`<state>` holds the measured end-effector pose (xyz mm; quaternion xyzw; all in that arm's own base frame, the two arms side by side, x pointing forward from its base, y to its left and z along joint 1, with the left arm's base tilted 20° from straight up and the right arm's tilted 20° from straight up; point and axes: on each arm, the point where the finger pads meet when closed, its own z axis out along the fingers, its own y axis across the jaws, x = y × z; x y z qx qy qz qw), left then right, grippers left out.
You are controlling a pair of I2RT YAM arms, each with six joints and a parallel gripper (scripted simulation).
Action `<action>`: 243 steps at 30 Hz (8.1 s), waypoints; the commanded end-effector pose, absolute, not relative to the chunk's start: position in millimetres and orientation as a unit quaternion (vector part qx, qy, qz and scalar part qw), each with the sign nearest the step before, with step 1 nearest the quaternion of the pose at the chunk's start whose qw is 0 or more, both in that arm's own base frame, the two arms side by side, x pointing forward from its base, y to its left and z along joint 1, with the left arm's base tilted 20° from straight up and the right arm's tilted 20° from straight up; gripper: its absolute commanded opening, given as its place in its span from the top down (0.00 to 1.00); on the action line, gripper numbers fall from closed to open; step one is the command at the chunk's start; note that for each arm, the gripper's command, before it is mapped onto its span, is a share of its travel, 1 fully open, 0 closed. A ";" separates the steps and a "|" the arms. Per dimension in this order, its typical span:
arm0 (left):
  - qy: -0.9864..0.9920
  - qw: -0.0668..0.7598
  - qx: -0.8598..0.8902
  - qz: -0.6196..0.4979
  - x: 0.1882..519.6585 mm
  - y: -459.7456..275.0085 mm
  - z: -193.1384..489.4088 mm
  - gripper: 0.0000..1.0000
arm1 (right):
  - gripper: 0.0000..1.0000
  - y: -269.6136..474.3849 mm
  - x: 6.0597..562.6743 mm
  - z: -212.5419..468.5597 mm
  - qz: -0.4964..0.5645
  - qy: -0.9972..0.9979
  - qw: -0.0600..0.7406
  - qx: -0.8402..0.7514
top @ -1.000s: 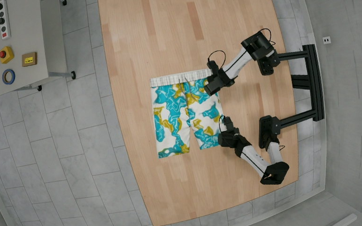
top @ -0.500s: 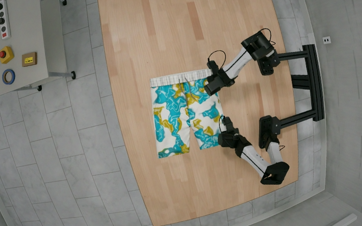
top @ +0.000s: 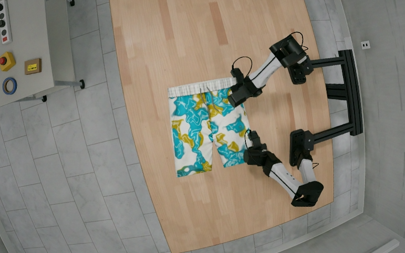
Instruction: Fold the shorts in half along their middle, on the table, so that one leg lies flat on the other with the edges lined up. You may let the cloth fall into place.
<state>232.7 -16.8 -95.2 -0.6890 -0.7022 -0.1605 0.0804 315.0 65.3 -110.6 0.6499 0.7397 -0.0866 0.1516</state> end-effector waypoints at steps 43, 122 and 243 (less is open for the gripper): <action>-0.705 0.077 -0.675 -0.201 245.6 1.9 -105.7 0.85 | 0.85 54.8 335.3 -124.8 -0.065 0.732 0.185 0.653; -0.702 0.051 -0.678 -0.212 300.9 -24.4 -39.8 1.00 | 1.00 83.0 384.0 -53.5 -0.048 0.728 0.197 0.655; -0.664 0.069 -0.723 -0.175 355.5 -74.2 34.7 1.00 | 1.00 95.0 426.0 24.8 -0.025 0.704 0.193 0.684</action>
